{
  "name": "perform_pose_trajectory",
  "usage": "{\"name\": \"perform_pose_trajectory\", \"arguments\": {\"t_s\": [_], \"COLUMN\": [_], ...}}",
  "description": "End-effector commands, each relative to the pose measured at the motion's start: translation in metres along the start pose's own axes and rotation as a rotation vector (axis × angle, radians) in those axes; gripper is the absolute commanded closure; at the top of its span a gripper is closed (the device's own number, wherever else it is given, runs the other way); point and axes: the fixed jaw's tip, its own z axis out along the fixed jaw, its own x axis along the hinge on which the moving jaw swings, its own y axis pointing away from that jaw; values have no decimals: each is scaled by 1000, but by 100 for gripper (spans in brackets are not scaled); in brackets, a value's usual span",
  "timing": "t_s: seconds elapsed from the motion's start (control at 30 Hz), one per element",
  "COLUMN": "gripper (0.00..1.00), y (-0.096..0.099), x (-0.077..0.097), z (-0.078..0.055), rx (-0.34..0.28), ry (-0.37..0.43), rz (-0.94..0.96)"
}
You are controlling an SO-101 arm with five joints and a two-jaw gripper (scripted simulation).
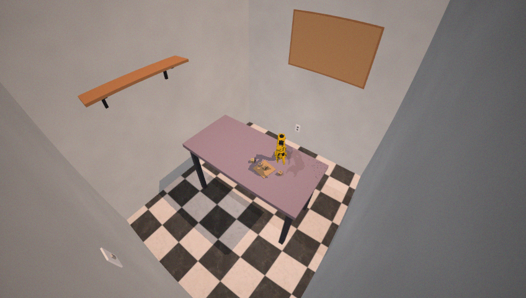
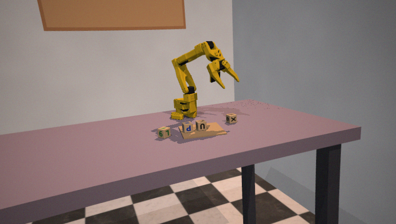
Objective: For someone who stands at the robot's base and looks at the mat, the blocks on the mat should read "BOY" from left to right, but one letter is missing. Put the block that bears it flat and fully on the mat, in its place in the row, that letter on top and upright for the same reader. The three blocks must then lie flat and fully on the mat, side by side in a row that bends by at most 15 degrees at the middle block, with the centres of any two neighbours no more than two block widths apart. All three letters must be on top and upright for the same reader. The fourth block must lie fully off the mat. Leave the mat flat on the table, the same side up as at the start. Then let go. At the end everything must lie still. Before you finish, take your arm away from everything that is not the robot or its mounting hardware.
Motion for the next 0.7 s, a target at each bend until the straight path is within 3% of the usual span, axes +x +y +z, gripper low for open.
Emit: {"name": "perform_pose_trajectory", "arguments": {"t_s": [0.0, 0.67], "gripper": [65, 65], "y": [-6, -8], "x": [3, 0], "z": [-6, -6], "rx": [35, 39], "ry": [37, 31], "rz": [-50, -109]}}
